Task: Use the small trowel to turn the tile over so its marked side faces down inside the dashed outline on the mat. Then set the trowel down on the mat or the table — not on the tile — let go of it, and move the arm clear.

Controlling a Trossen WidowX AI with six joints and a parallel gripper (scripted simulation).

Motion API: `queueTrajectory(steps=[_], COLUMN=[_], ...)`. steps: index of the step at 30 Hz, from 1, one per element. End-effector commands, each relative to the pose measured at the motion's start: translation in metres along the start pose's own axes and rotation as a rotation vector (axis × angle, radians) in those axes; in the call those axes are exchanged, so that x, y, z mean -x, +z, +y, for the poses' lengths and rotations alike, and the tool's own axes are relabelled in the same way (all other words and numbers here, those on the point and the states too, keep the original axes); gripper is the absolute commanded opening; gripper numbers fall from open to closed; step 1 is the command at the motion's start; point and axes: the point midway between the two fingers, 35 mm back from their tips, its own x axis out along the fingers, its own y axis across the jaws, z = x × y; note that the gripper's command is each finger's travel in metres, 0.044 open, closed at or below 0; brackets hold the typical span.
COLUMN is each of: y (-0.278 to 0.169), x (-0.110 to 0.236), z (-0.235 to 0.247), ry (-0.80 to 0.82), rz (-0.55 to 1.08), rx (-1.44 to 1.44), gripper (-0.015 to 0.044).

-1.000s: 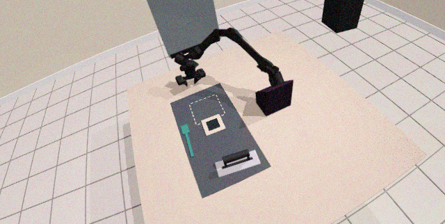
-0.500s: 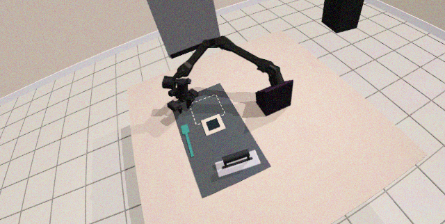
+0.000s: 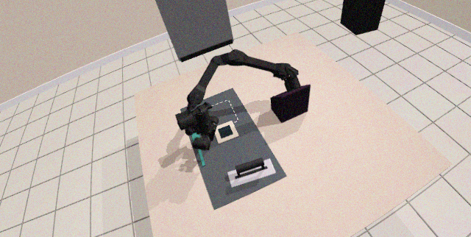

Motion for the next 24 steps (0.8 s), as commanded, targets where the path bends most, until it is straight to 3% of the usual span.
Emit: queueTrajectory(steps=[1, 13, 24], y=[-0.043, -0.187, -0.194], x=[0.004, 0.014, 0.004], z=[0.030, 0.083, 0.083], ry=[-0.027, -0.178, -0.188], rz=[0.029, 0.056, 0.056], rx=[0.101, 0.437, 0.456], gripper=[0.0270, 0.0270, 0.0270])
